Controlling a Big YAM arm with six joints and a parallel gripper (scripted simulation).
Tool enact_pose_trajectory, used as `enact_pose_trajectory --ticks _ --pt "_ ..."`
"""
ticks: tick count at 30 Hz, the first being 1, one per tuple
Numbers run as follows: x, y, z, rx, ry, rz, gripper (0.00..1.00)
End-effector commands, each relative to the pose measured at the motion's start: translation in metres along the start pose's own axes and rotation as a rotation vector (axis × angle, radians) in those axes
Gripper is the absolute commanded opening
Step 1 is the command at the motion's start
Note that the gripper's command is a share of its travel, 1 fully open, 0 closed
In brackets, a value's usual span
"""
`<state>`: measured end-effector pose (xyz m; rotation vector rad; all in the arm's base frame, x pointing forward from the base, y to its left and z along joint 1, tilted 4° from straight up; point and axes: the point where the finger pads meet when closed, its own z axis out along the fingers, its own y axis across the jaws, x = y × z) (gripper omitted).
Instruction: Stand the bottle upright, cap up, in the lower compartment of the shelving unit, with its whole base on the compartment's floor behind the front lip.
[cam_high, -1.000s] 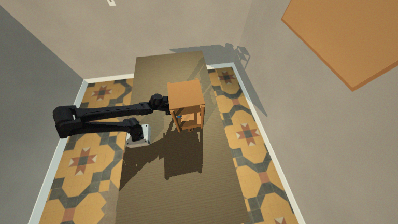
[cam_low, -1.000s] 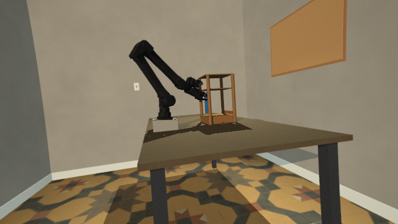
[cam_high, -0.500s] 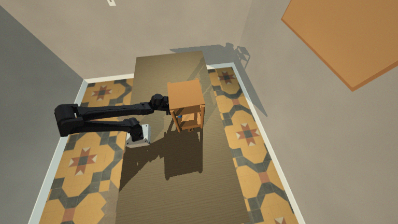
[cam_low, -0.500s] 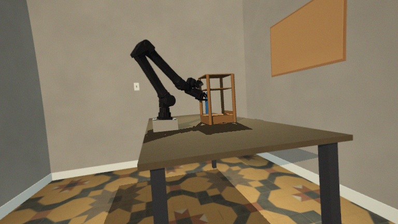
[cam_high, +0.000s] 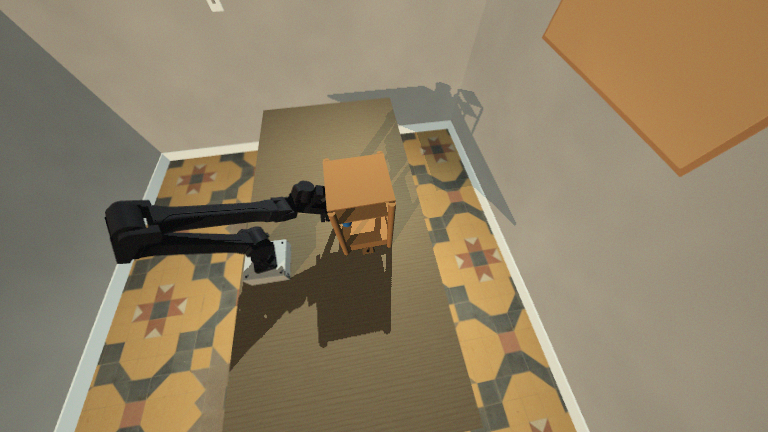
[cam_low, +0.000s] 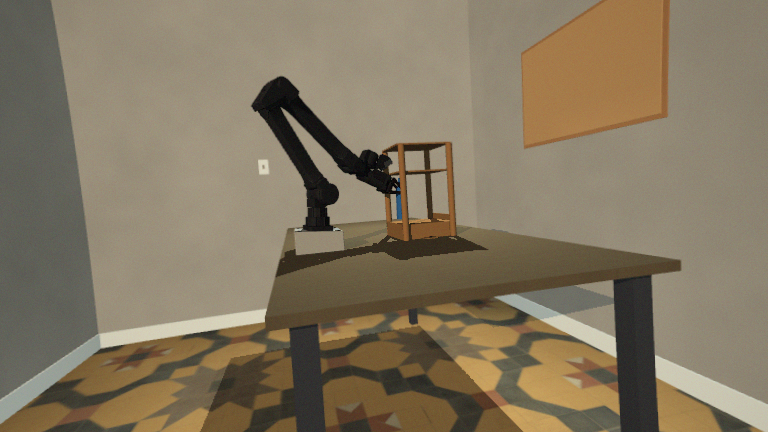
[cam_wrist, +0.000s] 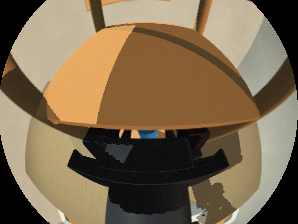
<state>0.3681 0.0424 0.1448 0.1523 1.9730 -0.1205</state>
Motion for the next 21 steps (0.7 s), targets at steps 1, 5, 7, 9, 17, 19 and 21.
enact_pose_trajectory --ticks 1,5,7,9,17,19,21 --pt "-0.048 0.011 0.006 -0.017 -0.094 0.034 0.30" --pt "-0.045 0.010 0.007 -0.017 -0.094 0.034 0.30" --pt "-0.039 0.009 0.008 -0.015 -0.089 0.032 0.30" --pt "-0.039 0.009 0.008 -0.015 -0.089 0.032 0.30" --pt "-0.020 0.003 0.004 -0.011 -0.068 0.022 0.30" --pt "-0.019 0.003 0.003 -0.011 -0.067 0.022 0.30" --pt "-0.018 0.003 0.003 -0.011 -0.067 0.022 0.30"
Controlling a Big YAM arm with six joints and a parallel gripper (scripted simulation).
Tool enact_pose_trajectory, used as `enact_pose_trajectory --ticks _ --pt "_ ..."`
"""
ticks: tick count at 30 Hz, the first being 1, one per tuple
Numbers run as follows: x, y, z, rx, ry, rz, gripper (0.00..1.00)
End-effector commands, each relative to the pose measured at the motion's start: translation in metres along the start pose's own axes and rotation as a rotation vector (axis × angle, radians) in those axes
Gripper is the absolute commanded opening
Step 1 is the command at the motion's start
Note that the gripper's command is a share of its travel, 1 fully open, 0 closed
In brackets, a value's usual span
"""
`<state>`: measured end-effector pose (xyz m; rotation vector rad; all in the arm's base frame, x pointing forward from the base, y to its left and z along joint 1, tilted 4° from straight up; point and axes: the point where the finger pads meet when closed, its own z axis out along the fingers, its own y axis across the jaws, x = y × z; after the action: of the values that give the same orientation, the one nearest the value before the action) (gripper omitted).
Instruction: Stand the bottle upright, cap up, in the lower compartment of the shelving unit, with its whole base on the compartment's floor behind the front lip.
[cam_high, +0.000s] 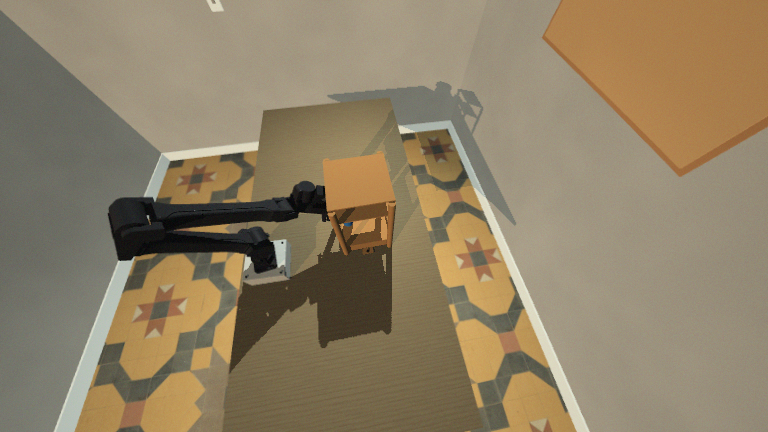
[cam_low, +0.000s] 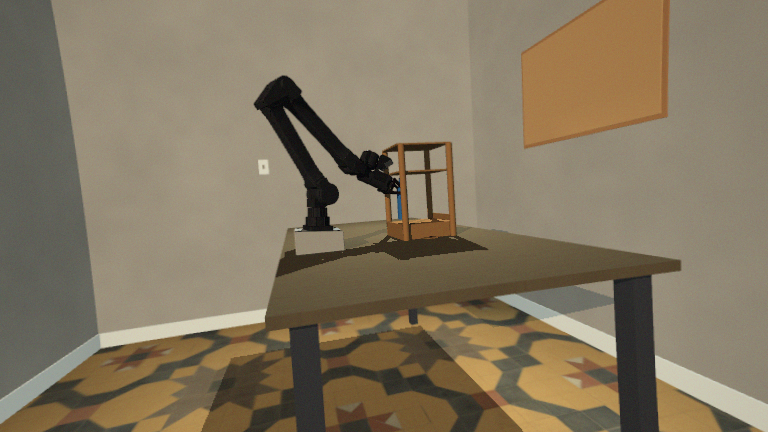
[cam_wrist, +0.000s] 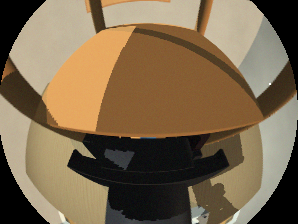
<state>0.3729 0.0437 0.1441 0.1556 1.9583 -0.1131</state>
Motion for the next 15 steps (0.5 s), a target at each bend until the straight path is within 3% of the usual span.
enact_pose_trajectory --ticks 1,15 --pt "-0.016 0.001 -0.002 -0.008 -0.052 0.014 0.30" --pt "-0.031 0.004 -0.001 -0.013 -0.076 0.026 0.30"
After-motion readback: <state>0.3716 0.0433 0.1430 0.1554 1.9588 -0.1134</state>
